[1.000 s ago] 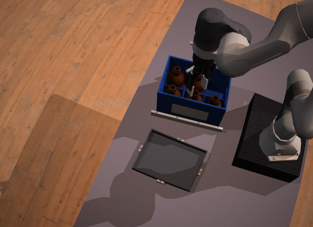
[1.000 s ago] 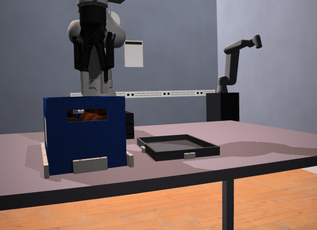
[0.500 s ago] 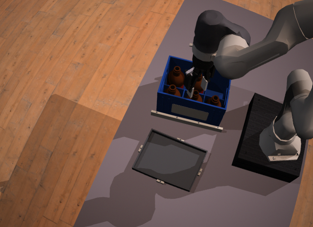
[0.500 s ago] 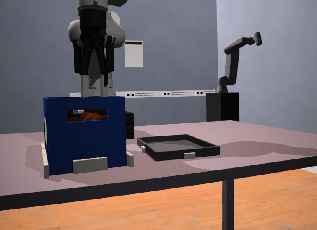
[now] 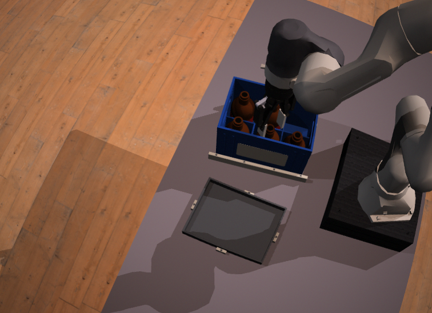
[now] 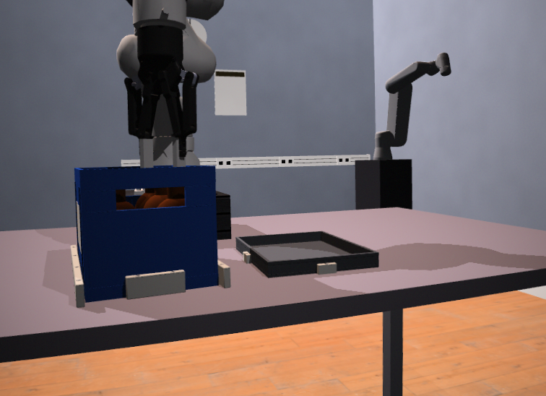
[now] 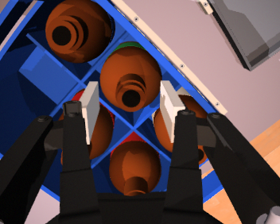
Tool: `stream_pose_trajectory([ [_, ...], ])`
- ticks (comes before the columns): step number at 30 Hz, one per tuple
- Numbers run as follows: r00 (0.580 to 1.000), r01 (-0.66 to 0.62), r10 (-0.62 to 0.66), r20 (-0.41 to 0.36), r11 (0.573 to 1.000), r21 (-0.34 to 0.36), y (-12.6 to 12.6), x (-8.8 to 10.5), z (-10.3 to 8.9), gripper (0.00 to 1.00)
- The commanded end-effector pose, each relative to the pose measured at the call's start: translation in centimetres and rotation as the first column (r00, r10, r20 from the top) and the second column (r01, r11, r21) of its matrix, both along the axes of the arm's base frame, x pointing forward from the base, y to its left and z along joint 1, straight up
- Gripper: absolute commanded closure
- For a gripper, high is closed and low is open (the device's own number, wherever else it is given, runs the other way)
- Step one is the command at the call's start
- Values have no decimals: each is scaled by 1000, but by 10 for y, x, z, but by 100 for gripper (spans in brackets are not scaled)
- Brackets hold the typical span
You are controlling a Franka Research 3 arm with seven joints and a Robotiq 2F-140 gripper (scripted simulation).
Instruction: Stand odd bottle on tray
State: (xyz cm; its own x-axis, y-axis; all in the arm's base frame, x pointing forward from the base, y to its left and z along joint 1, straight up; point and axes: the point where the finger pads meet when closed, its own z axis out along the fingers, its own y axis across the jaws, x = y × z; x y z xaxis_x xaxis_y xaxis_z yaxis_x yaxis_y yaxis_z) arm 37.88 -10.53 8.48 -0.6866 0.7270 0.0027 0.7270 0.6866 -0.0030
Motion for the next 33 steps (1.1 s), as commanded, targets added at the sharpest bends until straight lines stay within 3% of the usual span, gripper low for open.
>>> stream_pose_trajectory([
  [1,1000,-4,4,8,1000,3,0,2,-4,56],
  [33,1000,-4,4,8,1000,3,0,2,-14,56],
])
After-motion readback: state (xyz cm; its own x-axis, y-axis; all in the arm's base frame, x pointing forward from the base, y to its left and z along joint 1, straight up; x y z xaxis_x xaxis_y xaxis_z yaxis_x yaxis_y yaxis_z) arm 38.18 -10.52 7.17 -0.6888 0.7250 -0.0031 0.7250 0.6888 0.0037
